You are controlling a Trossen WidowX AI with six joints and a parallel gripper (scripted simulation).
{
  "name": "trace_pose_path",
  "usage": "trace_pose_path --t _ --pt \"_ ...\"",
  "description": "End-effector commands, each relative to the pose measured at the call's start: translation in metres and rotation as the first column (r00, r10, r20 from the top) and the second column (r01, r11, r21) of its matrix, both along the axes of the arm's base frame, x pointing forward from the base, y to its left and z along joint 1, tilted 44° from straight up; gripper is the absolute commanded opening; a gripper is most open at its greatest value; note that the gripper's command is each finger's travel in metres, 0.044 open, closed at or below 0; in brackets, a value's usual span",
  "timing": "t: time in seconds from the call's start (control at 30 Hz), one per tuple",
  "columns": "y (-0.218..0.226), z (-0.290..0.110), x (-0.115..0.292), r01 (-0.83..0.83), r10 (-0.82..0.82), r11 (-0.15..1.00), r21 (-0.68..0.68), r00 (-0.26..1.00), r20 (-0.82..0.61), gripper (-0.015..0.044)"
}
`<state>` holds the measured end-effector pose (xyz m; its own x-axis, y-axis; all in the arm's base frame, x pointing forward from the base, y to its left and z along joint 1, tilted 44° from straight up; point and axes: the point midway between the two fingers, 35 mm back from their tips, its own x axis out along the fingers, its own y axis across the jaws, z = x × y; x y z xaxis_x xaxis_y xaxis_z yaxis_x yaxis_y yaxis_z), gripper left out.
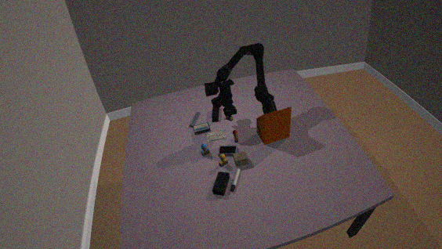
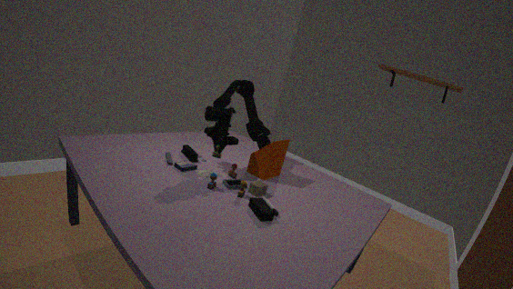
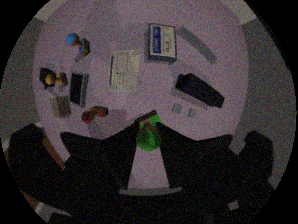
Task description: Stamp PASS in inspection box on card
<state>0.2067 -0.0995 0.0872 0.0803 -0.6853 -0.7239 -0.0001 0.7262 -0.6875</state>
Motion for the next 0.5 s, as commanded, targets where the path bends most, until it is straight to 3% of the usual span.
trace_pose_path --t 0.0,0.47 --pt "0.0007 0.002 -0.0001 0.004 -0.004 1.0 -0.004 1.0 0.004 0.0" --pt "0.0051 0.0072 -0.0013 0.003 -0.003 1.0 -0.005 1.0 0.004 0.0"
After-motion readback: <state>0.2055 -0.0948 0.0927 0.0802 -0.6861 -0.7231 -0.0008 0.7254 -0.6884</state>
